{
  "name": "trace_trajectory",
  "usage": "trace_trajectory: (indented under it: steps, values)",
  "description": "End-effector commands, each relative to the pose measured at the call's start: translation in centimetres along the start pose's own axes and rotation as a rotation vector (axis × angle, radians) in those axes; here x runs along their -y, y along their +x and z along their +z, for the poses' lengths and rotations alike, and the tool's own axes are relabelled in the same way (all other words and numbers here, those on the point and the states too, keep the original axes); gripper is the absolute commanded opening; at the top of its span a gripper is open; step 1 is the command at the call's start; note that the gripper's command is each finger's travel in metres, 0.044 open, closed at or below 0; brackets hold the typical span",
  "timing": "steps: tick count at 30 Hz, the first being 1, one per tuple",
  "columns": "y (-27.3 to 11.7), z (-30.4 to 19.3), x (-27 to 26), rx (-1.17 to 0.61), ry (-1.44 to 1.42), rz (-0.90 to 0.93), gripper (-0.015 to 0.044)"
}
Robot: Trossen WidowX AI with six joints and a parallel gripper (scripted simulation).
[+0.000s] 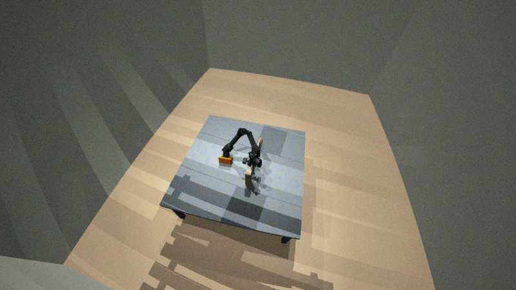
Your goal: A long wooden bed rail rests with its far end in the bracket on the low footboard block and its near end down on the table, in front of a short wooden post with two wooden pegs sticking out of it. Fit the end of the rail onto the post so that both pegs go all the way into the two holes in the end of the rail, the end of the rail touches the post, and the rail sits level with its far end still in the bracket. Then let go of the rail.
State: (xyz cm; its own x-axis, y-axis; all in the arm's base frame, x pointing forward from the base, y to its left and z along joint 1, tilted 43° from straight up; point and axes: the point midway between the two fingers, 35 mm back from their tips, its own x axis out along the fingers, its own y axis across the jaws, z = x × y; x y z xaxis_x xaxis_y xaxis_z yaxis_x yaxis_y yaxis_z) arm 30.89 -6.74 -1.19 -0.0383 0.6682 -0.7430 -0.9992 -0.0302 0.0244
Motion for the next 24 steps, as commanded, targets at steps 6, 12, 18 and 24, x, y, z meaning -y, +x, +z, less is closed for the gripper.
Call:
trace_trajectory:
  steps: [6,12,18,24]
  values:
    - [-0.14,-0.11,0.09,-0.001,0.001,-0.005,0.0]
    - [-0.19,0.07,0.11,-0.001,0.001,-0.005,0.0]
    - [-0.29,0.23,0.13,-0.001,0.001,-0.005,0.0]
    - [-0.39,0.3,0.17,-0.001,0.001,-0.005,0.0]
